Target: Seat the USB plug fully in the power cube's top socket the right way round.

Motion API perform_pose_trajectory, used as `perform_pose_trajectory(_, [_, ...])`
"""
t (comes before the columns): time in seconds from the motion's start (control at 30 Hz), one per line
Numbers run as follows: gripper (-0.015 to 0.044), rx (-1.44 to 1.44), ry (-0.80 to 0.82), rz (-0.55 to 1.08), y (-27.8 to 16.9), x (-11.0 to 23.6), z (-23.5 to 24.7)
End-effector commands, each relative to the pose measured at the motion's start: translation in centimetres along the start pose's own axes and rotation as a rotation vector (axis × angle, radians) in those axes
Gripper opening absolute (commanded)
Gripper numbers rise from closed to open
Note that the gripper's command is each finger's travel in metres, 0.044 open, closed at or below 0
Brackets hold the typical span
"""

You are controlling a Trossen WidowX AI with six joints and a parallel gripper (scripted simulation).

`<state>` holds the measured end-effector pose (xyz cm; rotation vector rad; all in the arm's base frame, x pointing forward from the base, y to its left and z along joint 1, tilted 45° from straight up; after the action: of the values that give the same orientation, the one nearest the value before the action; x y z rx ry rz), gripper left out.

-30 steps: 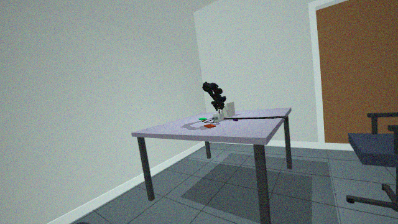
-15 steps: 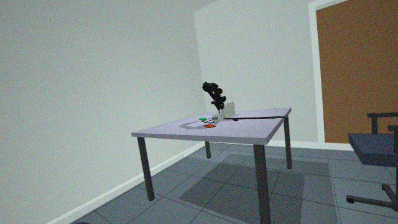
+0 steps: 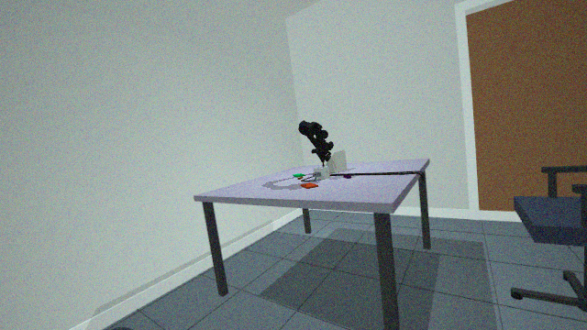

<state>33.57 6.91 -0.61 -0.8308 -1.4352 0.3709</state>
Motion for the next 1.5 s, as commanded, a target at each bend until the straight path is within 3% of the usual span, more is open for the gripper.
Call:
perform_pose_trajectory(0.0, [0.0000, 0.000, 0.000, 0.000, 0.0, 0.0, 0.0])
perform_pose_trajectory(1.47, [0.0000, 0.000, 0.000, -0.001, 0.0, 2.7, 0.0])
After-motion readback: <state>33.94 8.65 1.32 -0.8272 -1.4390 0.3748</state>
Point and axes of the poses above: the point midway between the two fingers, 35 mm back from their tips, its own x axis back along the fingers, its own z axis across the jaws, y = z × x, the point moved 2 cm from there along x, back along the fingers, and after that the axes turned 10 degrees about -x, right-handed, at the moved point
